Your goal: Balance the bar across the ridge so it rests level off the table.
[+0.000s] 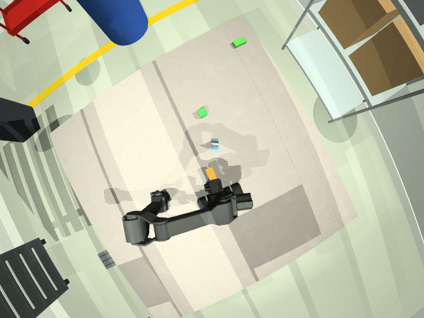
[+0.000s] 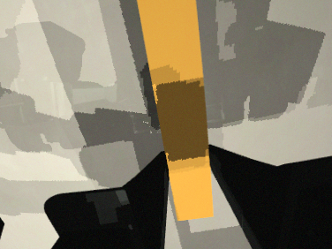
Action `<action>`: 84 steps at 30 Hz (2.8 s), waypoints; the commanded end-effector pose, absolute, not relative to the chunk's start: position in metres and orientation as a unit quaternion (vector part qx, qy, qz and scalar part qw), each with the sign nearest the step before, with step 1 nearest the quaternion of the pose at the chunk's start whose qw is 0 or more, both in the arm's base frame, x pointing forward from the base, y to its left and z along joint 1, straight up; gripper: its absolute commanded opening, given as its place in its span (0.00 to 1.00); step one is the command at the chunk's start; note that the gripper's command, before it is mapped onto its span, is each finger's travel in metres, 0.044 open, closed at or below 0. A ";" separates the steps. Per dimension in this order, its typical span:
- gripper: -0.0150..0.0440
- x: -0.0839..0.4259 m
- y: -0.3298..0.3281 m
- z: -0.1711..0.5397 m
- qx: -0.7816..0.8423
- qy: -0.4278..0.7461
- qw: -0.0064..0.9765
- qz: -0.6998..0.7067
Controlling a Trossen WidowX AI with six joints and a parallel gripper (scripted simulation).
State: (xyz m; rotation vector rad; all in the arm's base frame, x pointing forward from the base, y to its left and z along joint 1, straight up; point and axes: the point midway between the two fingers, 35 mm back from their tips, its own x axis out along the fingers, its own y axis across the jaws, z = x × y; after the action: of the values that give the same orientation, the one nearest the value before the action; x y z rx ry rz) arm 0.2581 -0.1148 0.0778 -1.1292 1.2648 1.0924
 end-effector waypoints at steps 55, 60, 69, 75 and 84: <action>0.25 0.304 -0.050 0.167 -0.416 0.569 0.586 0.400; 0.25 0.313 -0.035 0.168 -0.403 0.577 0.596 0.387; 0.25 0.325 -0.004 0.168 -0.377 0.592 0.613 0.364; 0.25 0.331 0.018 0.168 -0.360 0.601 0.623 0.348; 0.25 0.335 0.052 0.168 -0.334 0.613 0.637 0.326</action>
State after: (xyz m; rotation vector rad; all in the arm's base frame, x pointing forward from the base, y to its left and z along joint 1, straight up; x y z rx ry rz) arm 0.3332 0.0378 0.1667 -0.7937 1.3953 0.7685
